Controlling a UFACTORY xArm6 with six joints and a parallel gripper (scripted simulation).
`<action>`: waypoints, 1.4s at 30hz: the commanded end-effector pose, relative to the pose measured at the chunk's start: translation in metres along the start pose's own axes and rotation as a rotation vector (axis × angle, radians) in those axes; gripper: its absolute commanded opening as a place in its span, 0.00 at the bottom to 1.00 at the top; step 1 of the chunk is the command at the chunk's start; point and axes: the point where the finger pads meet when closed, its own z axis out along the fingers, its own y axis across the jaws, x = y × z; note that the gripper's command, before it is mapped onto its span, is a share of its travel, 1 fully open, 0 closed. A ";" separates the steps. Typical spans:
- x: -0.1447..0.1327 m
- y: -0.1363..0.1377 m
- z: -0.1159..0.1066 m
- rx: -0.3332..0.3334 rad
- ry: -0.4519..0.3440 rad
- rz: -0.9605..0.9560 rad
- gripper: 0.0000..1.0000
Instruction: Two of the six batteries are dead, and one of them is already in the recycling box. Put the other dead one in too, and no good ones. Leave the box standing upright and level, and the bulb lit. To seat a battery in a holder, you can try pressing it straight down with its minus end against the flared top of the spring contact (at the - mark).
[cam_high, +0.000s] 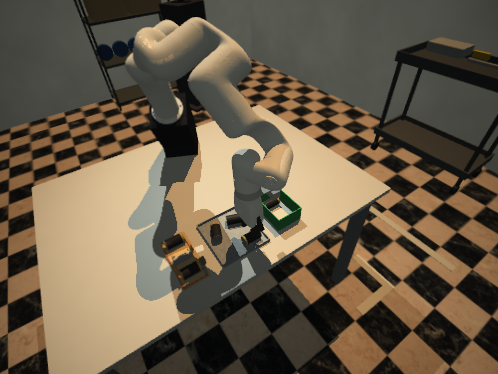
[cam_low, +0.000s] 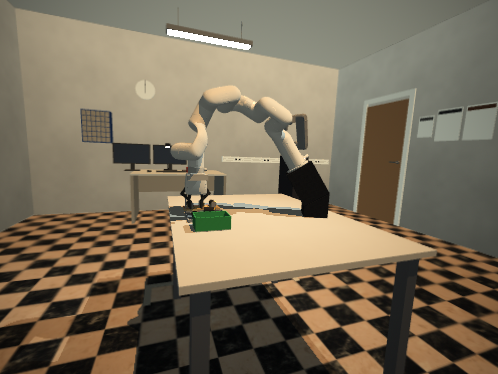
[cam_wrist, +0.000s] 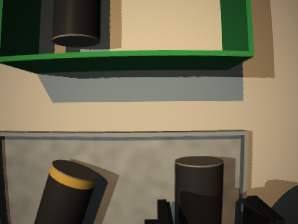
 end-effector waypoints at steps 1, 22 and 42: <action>0.000 0.001 -0.017 -0.003 0.001 0.000 0.51; 0.000 0.001 -0.075 -0.003 0.001 0.000 0.51; -0.058 -0.057 -0.087 -0.003 0.001 0.000 0.51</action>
